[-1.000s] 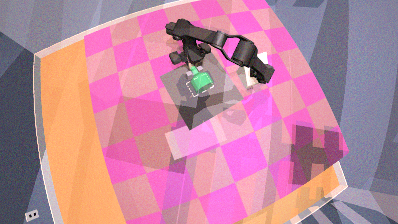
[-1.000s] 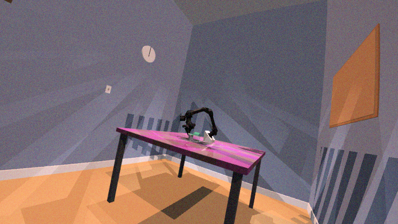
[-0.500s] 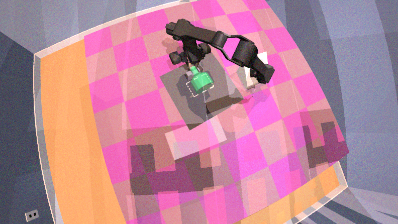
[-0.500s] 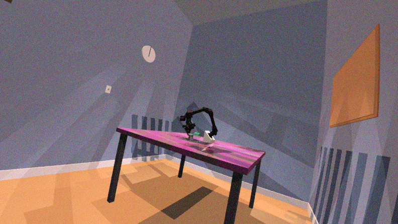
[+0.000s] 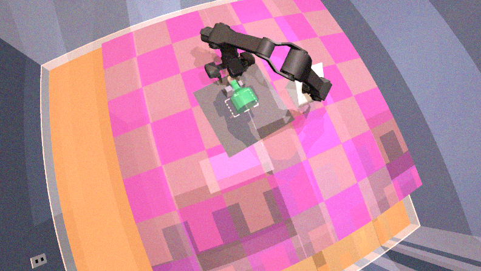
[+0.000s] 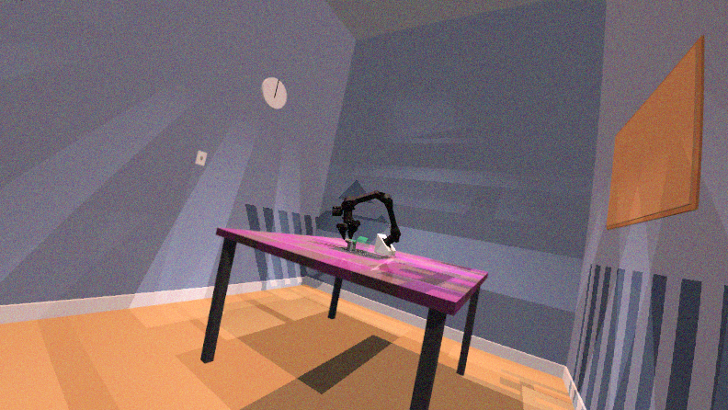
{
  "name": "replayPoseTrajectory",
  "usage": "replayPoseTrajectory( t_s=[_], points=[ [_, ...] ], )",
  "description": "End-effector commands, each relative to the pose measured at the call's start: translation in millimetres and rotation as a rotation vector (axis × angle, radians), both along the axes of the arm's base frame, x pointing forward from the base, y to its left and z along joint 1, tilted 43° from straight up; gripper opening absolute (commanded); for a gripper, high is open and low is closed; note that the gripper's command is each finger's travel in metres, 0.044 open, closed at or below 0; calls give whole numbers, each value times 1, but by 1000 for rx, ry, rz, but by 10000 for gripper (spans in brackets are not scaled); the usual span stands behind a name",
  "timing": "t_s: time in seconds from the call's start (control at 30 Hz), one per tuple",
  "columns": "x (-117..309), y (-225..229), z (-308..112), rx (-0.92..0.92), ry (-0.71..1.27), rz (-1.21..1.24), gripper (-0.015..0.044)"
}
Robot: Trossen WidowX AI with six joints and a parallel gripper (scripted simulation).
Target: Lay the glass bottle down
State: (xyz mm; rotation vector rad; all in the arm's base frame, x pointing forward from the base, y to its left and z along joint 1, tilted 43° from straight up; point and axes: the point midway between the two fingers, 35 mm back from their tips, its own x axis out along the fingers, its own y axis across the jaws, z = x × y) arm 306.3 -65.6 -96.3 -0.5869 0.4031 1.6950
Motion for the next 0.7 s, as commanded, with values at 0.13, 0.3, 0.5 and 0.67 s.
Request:
replayPoseTrajectory(
  t_s=[0.13, 0.3, 0.5, 0.67],
  points=[
    [8, -29, 44, -184, -80, 73, 440],
    [8, -38, 53, -210, -89, 81, 440],
    [8, -38, 53, -210, -89, 81, 440],
    [8, -38, 53, -210, -89, 81, 440]
  ],
)
